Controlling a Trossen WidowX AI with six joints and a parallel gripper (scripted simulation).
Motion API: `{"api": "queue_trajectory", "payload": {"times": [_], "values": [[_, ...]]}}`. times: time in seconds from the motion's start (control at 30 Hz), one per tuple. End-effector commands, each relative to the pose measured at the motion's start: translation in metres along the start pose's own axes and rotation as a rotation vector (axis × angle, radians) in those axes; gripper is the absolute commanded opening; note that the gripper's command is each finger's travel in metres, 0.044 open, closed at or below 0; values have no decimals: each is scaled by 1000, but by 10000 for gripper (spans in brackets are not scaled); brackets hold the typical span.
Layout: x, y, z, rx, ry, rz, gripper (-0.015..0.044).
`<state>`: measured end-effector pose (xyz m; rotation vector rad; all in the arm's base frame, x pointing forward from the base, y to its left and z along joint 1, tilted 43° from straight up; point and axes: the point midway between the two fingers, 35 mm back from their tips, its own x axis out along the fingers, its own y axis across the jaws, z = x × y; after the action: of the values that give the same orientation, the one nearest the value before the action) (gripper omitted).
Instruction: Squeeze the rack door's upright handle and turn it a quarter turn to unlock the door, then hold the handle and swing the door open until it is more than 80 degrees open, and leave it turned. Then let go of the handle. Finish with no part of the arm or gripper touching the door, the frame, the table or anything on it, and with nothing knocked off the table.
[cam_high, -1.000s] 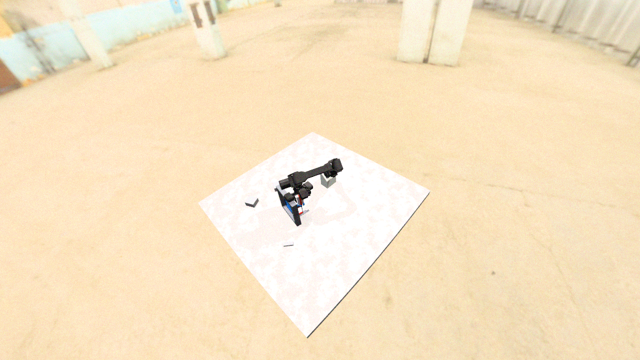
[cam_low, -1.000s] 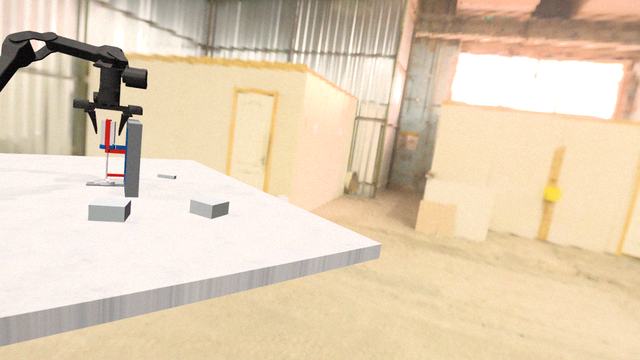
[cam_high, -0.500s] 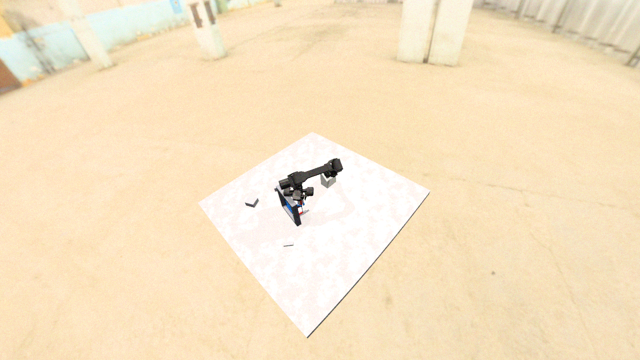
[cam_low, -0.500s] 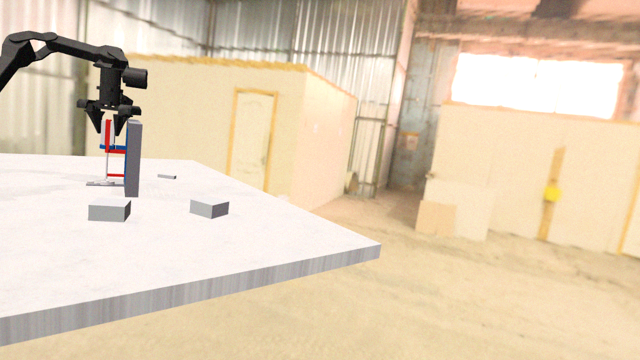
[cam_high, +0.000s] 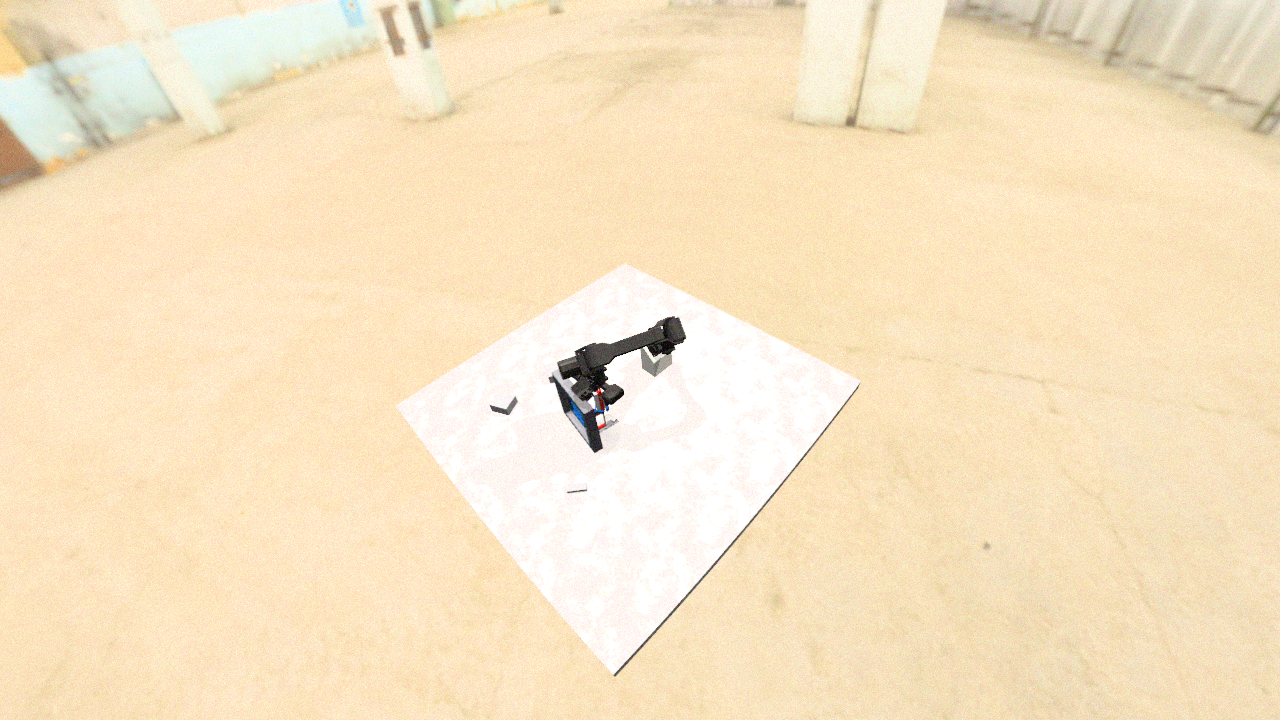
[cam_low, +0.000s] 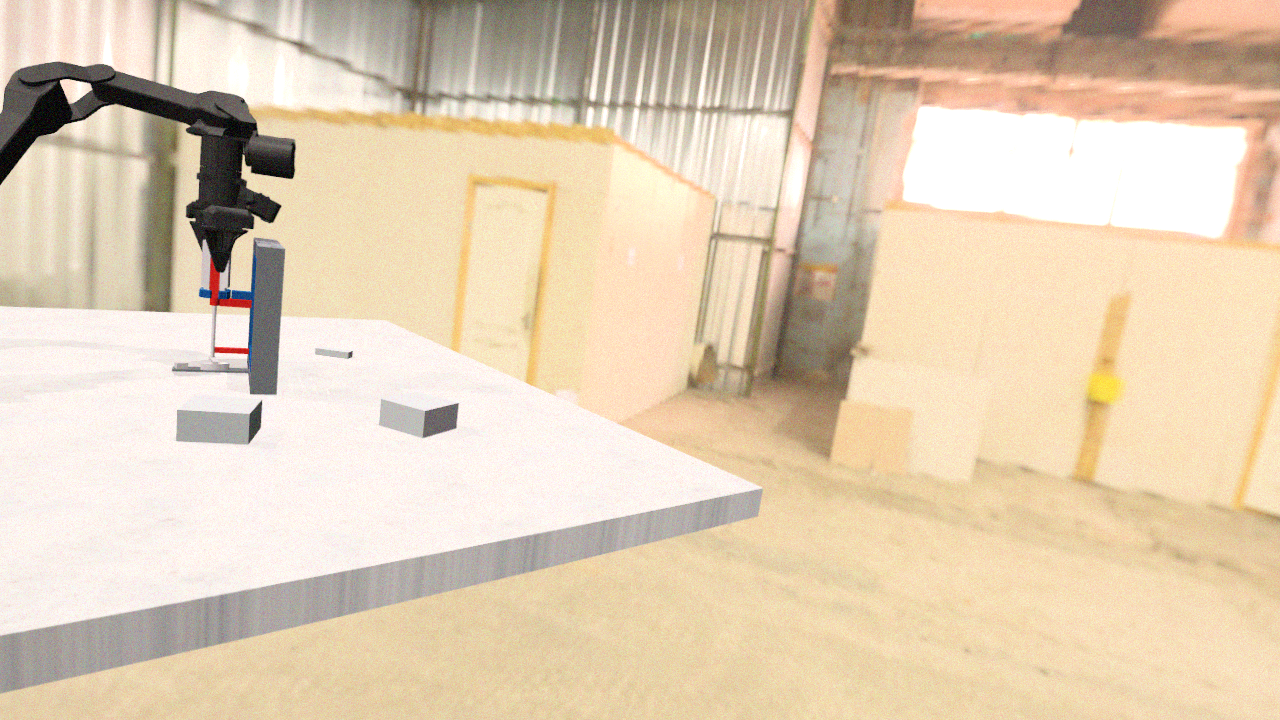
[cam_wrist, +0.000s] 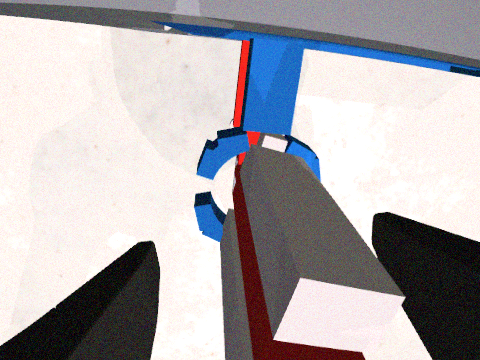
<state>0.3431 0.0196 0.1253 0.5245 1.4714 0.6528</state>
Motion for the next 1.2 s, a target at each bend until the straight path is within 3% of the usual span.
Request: {"api": "queue_trajectory", "payload": {"times": [0.0, 1.17], "values": [[1, -1, 0, 292, 3, -3, 298], [1, -1, 0, 1951, 0, -5, 298]]}}
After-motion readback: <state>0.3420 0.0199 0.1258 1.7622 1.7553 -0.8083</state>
